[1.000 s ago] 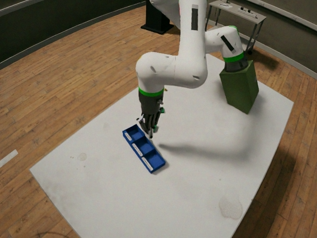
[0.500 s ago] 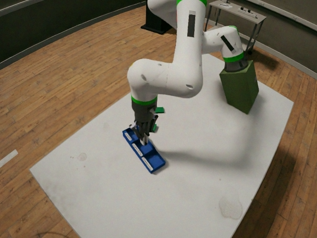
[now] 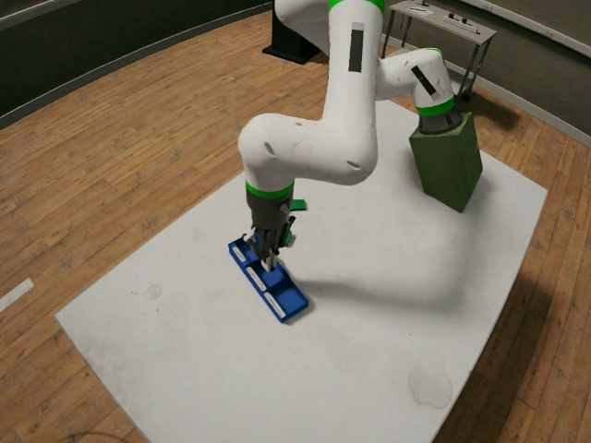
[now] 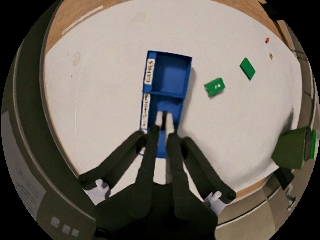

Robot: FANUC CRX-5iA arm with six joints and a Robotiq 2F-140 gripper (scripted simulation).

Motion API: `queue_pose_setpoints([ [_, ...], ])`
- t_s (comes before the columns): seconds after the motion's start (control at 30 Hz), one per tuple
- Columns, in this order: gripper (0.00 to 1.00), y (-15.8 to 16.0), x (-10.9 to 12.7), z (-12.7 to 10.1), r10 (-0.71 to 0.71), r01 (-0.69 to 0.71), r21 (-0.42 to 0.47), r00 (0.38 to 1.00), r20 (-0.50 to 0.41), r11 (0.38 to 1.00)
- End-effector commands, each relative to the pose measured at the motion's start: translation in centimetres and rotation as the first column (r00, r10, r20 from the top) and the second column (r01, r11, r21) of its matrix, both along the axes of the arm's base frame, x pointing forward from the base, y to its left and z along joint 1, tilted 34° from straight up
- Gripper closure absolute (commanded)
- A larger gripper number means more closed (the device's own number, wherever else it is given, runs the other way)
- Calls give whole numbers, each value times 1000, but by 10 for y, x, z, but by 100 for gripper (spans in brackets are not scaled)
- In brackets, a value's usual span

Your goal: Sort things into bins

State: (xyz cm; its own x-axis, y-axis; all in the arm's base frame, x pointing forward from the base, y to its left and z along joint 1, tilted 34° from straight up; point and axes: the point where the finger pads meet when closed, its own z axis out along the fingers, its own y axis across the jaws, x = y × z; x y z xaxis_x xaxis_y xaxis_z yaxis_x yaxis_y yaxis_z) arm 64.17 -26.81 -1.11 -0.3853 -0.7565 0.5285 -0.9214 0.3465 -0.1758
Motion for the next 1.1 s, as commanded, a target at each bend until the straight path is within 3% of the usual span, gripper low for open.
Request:
queue_pose_setpoints([
  [0.0, 85, -4, 0, -6, 0, 0, 0, 1000, 1, 1000],
  [0.67, 85, -24, -2, -35, 0, 0, 0, 1000, 1, 1000],
  [1.07, 85, -24, -3, -35, 0, 0, 0, 1000, 1, 1000],
])
